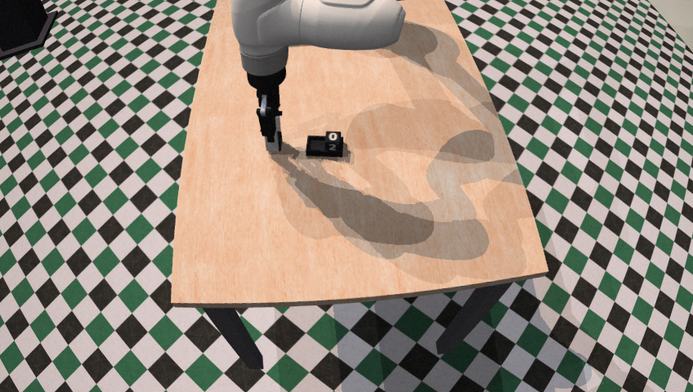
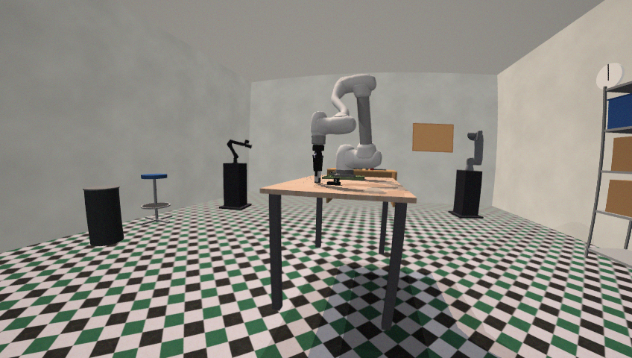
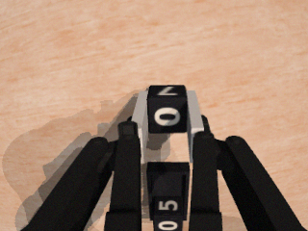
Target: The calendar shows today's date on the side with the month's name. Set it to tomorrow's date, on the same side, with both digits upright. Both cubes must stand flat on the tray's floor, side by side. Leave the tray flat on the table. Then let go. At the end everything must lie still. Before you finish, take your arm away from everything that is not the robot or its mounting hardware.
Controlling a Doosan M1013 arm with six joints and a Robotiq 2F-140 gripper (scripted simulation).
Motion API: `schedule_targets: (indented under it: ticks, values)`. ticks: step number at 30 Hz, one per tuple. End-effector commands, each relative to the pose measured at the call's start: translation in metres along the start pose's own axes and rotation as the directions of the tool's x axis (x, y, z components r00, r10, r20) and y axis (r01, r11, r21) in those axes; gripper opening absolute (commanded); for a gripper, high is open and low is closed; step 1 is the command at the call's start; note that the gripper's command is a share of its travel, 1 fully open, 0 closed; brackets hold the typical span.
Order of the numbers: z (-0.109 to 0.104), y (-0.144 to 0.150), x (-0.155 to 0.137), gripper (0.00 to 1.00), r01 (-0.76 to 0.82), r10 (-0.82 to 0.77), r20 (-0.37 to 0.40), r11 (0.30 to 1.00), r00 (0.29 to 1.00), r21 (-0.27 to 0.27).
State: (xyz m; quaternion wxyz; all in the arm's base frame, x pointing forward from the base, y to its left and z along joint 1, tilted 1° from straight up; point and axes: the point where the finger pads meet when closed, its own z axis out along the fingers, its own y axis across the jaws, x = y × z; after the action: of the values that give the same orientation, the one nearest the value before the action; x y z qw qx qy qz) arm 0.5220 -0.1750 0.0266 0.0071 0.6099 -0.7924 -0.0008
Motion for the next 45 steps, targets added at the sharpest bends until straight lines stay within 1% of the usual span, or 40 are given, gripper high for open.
schedule_targets:
  ticks: [1,45]
  values:
    - [-0.0001,0.0000,0.0000,0.17,0.000,0.000,0.000,1.000,1.000,0.000]
    - [0.0037,0.0000,0.0000,0.17,0.000,0.000,0.000,1.000,1.000,0.000]
